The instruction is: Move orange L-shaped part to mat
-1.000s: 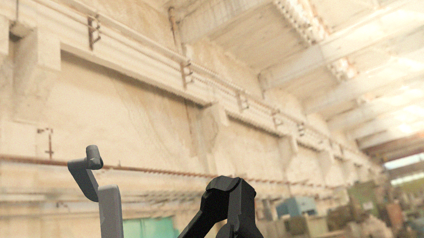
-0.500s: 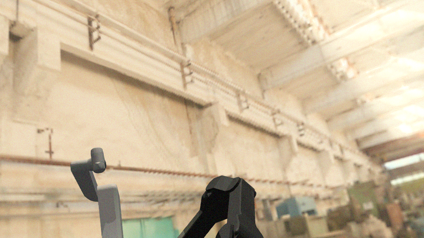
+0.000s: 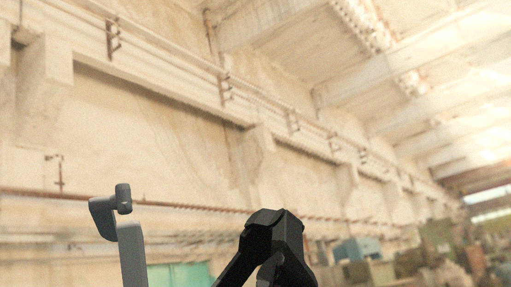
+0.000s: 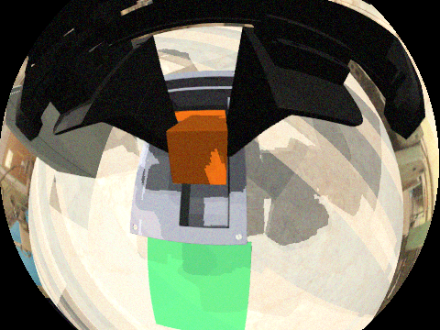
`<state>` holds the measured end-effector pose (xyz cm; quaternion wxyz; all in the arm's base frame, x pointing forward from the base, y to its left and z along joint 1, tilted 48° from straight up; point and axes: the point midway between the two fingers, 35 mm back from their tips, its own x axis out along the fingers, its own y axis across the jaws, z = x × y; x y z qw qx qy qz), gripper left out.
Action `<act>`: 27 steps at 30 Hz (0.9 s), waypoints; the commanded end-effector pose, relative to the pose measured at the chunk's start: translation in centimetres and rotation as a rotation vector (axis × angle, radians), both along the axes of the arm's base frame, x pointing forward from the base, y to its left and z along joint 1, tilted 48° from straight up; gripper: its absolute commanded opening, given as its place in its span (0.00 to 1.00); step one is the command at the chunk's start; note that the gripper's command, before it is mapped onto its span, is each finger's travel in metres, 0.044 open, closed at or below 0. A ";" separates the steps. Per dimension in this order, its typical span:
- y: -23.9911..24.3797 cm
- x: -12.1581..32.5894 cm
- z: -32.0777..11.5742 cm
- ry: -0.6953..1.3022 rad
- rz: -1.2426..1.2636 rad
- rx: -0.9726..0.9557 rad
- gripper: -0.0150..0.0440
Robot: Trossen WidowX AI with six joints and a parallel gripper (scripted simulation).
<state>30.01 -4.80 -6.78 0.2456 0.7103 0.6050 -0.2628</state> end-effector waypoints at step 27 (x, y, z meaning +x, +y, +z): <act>-3.5 -0.5 3.2 -0.003 0.003 -0.002 0.25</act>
